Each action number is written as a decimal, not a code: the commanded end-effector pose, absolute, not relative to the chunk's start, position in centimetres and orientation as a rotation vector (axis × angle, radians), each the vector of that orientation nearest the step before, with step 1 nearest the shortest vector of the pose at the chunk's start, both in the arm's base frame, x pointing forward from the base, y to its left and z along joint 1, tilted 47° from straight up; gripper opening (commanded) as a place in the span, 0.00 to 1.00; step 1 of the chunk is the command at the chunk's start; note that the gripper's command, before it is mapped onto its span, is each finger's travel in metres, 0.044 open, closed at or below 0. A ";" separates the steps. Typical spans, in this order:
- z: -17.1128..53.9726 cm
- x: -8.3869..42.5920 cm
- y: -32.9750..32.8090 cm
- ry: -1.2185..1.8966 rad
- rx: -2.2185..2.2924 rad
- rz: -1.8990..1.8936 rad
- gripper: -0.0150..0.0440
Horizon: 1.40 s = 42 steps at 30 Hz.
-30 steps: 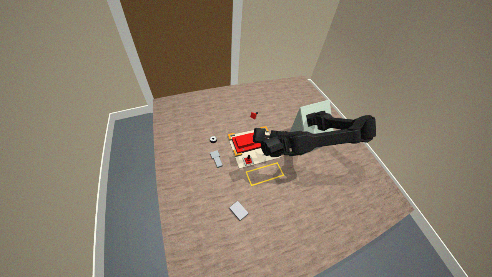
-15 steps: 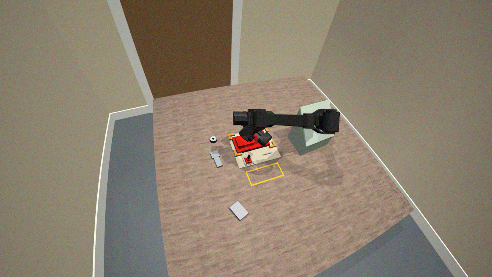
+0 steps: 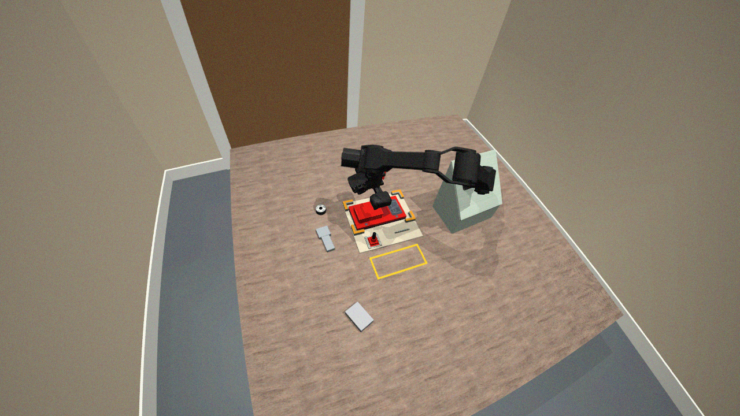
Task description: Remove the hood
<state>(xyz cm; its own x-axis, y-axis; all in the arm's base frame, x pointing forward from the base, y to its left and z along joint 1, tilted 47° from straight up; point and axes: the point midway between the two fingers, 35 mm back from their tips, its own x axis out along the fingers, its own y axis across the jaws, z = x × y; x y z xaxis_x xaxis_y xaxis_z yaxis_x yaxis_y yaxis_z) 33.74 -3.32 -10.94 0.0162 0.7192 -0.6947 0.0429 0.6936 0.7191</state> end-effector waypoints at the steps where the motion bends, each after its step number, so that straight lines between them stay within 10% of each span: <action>1: -11.1 33.9 -3.3 1.477 0.684 0.585 1.00; 42: -13.0 34.2 -1.1 1.477 0.684 0.585 1.00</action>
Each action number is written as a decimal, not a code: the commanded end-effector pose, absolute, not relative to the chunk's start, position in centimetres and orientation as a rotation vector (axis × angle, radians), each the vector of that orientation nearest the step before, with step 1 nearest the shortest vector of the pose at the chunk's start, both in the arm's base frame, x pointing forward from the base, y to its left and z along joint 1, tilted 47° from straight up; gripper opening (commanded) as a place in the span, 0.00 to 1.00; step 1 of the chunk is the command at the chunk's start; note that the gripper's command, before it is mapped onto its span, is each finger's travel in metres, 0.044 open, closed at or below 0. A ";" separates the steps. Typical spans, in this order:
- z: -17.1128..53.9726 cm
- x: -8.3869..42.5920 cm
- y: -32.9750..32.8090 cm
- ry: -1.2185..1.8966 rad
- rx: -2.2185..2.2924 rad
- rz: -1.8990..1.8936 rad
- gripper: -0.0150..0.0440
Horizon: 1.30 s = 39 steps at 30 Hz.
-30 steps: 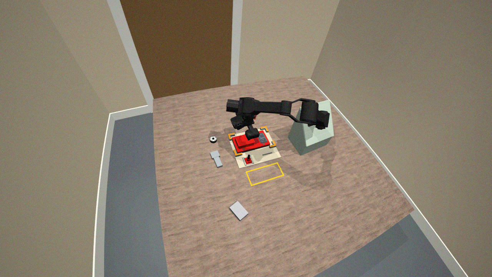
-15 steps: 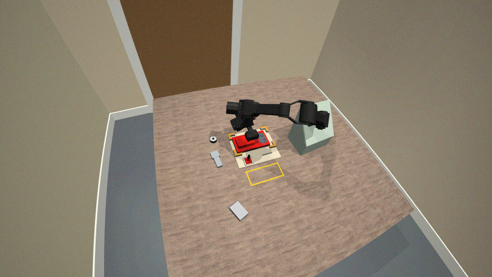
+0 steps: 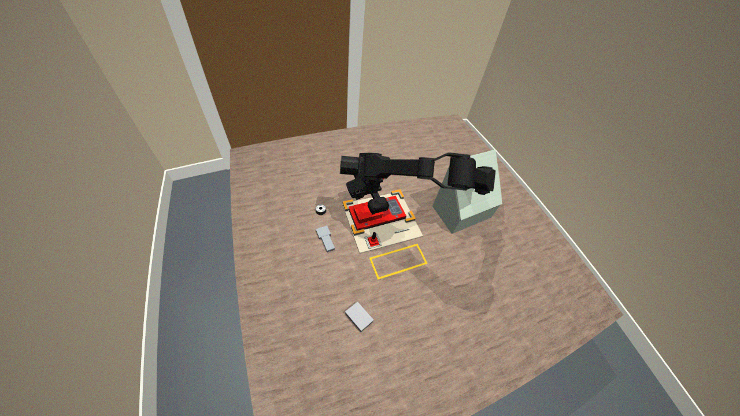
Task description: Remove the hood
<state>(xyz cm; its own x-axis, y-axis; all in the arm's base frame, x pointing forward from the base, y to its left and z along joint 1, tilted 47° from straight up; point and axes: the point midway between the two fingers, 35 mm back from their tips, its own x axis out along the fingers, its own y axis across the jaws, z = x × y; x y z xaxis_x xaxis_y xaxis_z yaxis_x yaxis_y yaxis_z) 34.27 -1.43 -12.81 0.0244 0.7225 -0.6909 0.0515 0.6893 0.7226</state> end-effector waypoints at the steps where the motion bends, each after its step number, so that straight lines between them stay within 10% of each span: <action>1: -13.1 34.2 -1.1 1.477 0.684 0.585 1.00; 39: -14.7 34.3 0.8 1.477 0.686 0.587 1.00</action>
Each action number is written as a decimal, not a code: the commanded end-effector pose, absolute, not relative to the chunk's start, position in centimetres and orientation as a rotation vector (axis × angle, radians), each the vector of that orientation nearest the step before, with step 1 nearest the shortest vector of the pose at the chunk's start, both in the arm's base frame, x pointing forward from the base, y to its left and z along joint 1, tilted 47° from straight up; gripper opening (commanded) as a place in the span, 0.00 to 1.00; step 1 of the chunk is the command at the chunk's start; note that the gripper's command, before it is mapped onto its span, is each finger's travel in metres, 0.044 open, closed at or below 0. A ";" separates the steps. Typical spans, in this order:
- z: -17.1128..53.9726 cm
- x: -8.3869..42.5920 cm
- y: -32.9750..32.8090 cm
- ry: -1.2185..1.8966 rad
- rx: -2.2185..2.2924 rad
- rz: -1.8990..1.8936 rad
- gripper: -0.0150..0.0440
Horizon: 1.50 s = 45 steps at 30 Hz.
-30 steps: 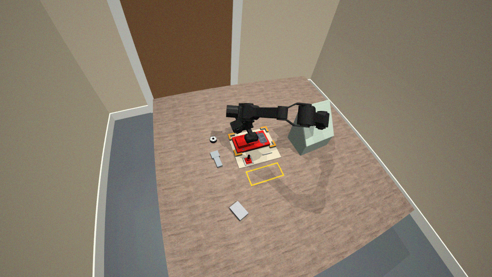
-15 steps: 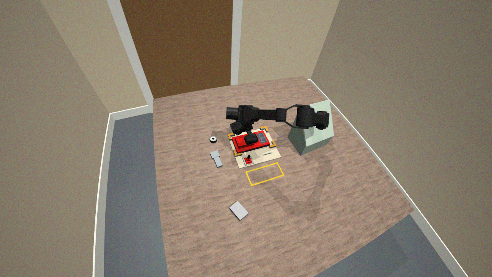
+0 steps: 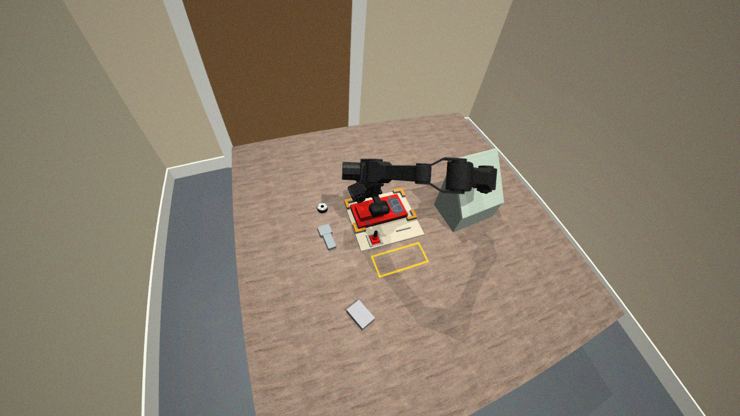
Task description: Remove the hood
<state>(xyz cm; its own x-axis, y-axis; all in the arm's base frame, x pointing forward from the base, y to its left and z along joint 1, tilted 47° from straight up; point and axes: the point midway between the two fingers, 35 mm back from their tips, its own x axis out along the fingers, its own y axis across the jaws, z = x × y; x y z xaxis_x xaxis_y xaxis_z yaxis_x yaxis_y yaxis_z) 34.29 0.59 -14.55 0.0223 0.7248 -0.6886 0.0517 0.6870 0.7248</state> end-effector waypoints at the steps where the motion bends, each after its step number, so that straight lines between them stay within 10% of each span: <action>1: -14.7 34.3 0.8 1.477 0.686 0.587 1.00; 33: -15.8 34.3 2.0 1.477 0.687 0.588 1.00; 45: -15.6 34.3 1.8 1.475 0.680 0.589 0.73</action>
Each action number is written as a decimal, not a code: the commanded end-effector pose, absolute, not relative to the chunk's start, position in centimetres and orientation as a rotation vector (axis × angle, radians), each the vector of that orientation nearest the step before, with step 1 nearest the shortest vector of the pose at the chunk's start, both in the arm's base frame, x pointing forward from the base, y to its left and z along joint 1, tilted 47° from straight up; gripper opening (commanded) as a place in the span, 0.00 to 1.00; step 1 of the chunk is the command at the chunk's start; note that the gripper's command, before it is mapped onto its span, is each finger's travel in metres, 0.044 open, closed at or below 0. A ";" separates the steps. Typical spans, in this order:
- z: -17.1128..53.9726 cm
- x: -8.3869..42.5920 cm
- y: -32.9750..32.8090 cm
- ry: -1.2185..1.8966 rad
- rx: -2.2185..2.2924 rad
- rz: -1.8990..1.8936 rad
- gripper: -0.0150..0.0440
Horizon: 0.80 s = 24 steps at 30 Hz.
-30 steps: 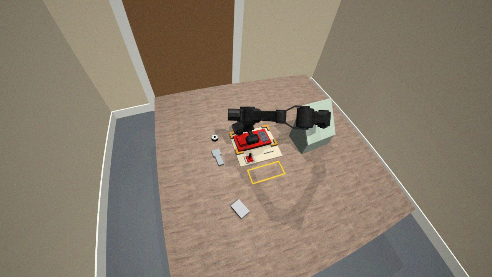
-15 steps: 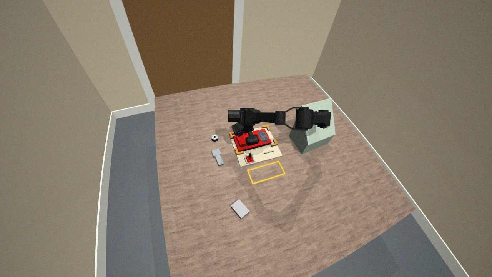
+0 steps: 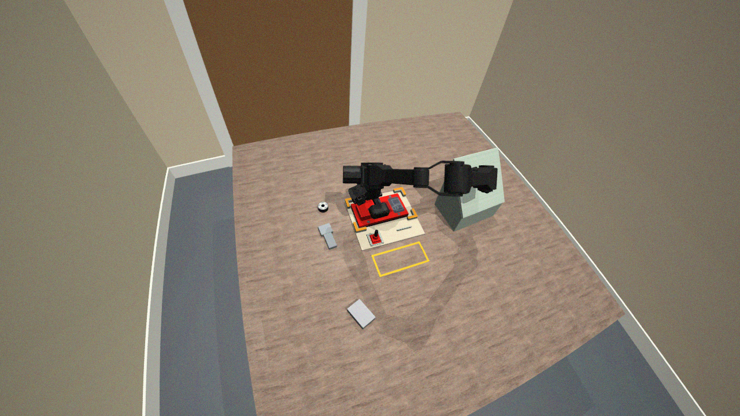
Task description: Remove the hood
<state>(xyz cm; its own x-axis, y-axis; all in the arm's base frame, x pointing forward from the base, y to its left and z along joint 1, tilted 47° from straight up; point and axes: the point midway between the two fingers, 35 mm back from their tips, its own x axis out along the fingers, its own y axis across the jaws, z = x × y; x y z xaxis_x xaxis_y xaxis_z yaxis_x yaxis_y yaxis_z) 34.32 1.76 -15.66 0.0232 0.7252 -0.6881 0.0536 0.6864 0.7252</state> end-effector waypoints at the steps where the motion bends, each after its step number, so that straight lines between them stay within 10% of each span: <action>1: -15.6 34.3 1.8 1.475 0.680 0.589 0.72; 12: -15.3 34.3 1.4 1.475 0.680 0.588 0.25; 24: -14.8 34.3 0.8 1.475 0.680 0.587 0.25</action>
<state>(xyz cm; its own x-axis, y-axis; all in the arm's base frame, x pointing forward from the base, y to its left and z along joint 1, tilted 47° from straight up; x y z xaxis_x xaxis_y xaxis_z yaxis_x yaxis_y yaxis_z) 34.30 1.00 -14.93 0.0234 0.7269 -0.6864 0.0585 0.6844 0.7268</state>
